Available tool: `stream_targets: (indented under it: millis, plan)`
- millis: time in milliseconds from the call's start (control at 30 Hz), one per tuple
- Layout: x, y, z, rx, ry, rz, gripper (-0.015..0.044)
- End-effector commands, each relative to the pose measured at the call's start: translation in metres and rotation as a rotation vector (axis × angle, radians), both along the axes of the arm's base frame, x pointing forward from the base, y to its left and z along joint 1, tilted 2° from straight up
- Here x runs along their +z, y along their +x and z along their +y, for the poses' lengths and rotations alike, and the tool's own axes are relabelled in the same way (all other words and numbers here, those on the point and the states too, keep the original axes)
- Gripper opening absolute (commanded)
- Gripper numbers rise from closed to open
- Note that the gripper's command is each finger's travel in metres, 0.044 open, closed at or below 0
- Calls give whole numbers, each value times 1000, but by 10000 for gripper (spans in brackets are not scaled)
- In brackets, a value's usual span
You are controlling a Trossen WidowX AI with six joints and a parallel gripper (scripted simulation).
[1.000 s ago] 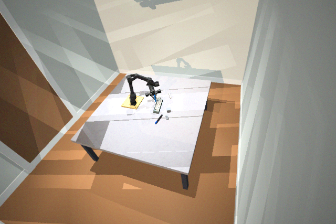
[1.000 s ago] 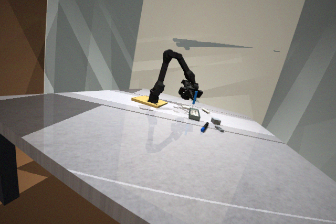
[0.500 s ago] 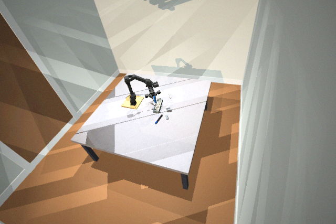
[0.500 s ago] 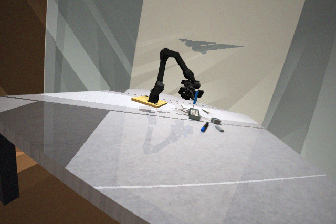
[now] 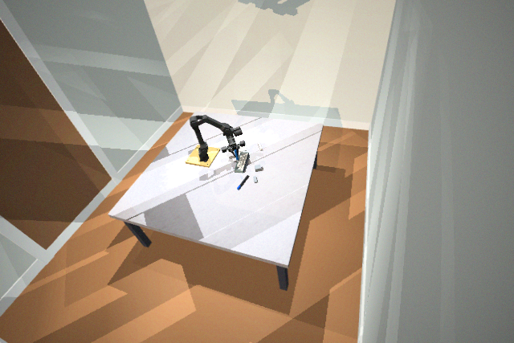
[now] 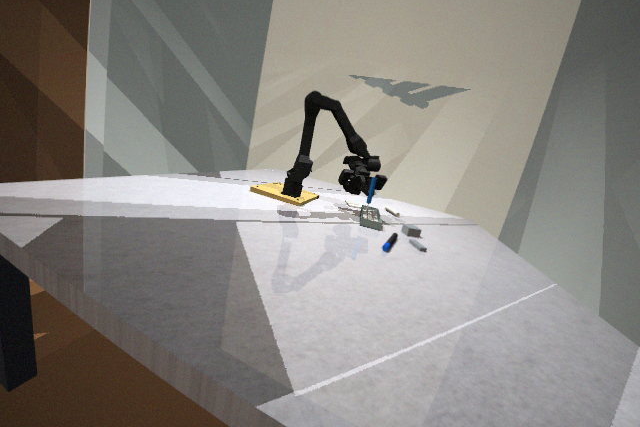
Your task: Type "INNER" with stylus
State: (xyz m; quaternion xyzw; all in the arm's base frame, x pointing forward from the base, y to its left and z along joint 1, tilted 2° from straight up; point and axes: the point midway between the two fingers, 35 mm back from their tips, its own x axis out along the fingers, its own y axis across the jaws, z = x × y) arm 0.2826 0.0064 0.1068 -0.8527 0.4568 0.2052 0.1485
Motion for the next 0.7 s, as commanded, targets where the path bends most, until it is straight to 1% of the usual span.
stream_targets:
  millis: [0,233,333,667]
  plan:
    - [-5,-2,-1,3,-7,17,0]
    - [-5,-2,-1,3,-7,17,0]
    - [-7,-1,0,3,-7,17,79]
    - [-12,-1,0,3,-7,17,81]
